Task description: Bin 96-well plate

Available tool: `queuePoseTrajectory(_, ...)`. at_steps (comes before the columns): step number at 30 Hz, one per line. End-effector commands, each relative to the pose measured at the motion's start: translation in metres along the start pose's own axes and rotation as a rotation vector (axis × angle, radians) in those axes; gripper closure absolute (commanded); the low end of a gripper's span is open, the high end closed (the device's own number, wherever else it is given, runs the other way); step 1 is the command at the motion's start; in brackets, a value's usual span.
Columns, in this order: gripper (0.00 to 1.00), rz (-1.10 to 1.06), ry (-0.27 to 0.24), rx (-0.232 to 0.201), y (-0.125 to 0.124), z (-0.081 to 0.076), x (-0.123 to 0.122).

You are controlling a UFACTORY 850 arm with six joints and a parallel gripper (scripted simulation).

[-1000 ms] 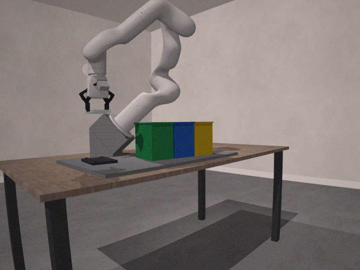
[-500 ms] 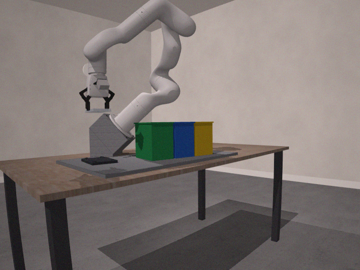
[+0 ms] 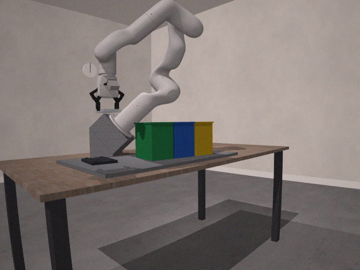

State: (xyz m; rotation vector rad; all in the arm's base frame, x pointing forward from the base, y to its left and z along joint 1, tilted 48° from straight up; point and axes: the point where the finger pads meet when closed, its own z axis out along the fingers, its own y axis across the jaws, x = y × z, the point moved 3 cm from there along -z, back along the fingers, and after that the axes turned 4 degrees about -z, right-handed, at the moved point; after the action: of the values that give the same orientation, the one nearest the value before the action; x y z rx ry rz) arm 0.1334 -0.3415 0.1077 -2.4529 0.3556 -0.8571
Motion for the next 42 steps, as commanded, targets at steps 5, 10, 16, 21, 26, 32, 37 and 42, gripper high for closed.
queuePoseTrajectory(5,1.0,0.0,0.0,-0.002,-0.018,0.0,0.004)
queuePoseTrajectory(10,1.0,0.0,0.0,-0.002,-0.034,0.0,0.007)
queuePoseTrajectory(16,1.0,0.0,0.0,-0.002,-0.05,0.001,0.01)
queuePoseTrajectory(21,1.0,0.0,0.0,-0.002,-0.063,0.001,0.013)
queuePoseTrajectory(26,1.0,0.0,0.0,-0.002,-0.08,0.001,0.016)
queuePoseTrajectory(32,1.0,0.0,0.0,-0.002,-0.099,0.002,0.019)
queuePoseTrajectory(37,1.0,0.0,0.0,-0.002,-0.109,0.002,0.021)
queuePoseTrajectory(42,1.0,0.0,0.0,-0.002,-0.126,0.003,0.025)
